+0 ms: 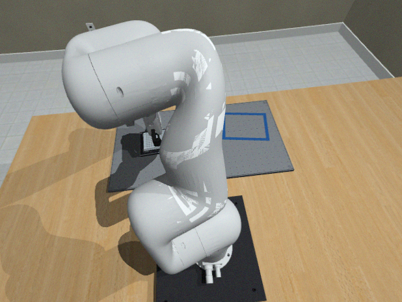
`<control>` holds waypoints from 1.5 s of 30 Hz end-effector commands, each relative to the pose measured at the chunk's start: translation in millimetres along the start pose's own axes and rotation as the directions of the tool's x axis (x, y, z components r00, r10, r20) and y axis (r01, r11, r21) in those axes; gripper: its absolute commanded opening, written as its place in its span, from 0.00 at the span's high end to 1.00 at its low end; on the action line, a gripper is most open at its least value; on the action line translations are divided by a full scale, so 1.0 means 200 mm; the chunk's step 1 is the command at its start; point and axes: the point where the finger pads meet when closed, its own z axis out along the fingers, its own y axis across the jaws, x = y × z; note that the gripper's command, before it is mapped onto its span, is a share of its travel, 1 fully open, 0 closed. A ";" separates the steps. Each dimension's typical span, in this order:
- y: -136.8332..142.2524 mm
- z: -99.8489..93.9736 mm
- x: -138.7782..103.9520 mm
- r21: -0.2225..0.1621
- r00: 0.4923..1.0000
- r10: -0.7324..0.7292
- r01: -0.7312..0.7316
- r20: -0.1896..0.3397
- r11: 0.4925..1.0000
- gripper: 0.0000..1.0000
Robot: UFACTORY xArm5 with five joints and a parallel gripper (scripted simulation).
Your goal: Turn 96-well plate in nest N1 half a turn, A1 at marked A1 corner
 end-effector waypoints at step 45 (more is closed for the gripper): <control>0.01 0.09 0.00 -0.002 1.000 0.000 0.000 -0.004 1.000 0.00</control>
